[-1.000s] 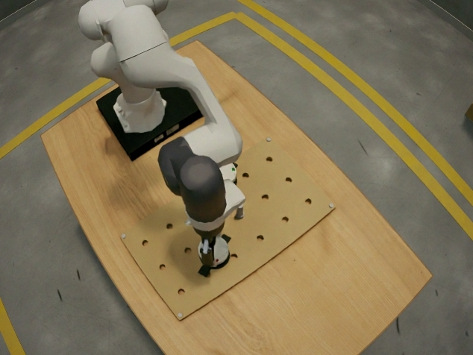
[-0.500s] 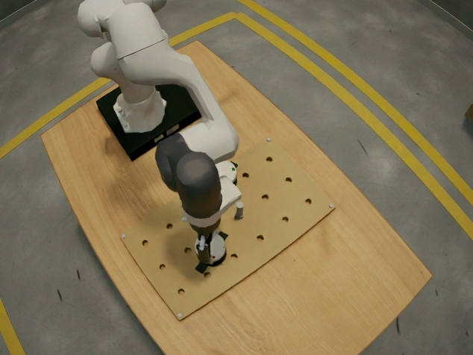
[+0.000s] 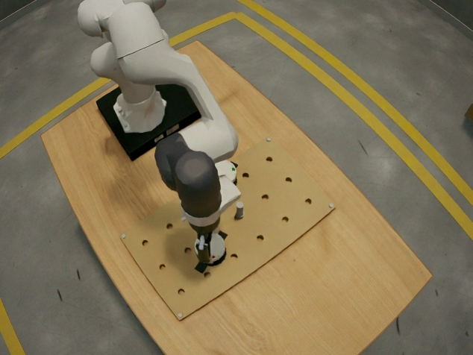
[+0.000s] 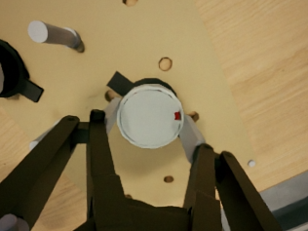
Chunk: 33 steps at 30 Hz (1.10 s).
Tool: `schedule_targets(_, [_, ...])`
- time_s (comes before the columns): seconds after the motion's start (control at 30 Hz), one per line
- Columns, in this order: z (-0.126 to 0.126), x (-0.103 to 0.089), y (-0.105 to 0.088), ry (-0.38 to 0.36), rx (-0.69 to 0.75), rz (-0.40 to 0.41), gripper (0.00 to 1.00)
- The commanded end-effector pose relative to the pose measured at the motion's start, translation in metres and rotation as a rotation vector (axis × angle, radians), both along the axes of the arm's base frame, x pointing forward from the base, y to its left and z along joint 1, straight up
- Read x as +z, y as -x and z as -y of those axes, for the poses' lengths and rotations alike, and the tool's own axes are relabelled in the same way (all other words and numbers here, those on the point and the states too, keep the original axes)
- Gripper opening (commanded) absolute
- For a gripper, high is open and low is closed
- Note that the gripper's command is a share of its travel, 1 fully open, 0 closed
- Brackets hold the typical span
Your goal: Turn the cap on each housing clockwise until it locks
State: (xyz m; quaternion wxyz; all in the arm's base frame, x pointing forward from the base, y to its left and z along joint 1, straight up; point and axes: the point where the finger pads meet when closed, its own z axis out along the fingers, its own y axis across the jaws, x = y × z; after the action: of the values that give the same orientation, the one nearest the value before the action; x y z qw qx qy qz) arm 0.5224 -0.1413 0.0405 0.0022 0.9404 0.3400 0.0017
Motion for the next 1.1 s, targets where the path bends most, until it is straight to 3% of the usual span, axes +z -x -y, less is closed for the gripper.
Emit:
schedule_targets(0.0, [-0.001,-0.002,0.003,-0.005,0.001,-0.005,0.10])
schedule_targets(1.07, [-0.013,-0.002,0.014,-0.005,0.001,-0.005,0.10])
